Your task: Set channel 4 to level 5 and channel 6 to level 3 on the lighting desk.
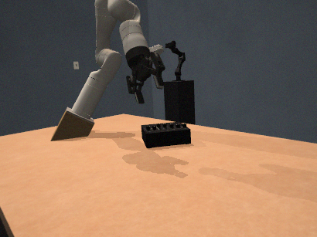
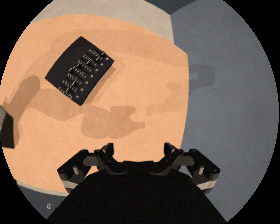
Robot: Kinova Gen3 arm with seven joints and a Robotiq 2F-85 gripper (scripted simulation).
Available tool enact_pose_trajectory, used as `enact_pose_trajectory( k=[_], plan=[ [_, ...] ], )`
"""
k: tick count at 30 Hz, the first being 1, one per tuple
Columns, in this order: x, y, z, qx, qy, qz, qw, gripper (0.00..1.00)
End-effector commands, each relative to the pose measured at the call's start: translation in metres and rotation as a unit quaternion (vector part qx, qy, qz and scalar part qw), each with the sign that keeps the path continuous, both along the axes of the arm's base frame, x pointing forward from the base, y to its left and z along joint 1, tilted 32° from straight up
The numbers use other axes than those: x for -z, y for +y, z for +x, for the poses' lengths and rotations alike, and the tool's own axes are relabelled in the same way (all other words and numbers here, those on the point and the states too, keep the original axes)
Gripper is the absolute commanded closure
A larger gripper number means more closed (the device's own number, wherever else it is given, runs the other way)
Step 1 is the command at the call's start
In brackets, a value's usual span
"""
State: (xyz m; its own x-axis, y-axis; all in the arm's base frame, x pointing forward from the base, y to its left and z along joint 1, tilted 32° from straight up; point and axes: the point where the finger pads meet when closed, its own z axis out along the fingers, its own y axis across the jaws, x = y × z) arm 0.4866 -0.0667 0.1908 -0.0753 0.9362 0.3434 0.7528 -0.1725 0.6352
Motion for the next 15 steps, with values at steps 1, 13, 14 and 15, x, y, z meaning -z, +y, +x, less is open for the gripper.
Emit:
enact_pose_trajectory(
  k=[1, 13, 14, 15],
  plan=[
    [0.0, -0.002, 0.0, 0.002, 0.0, 0.001, 1.0, 0.0],
    [-0.003, 0.017, -0.008, -0.011, 0.021, 0.014, 1.0, 0.0],
    [-0.003, 0.017, -0.008, -0.011, 0.021, 0.014, 1.0, 0.0],
    [-0.005, 0.026, -0.012, -0.017, 0.032, 0.02, 0.999, 0.0]
  ],
)
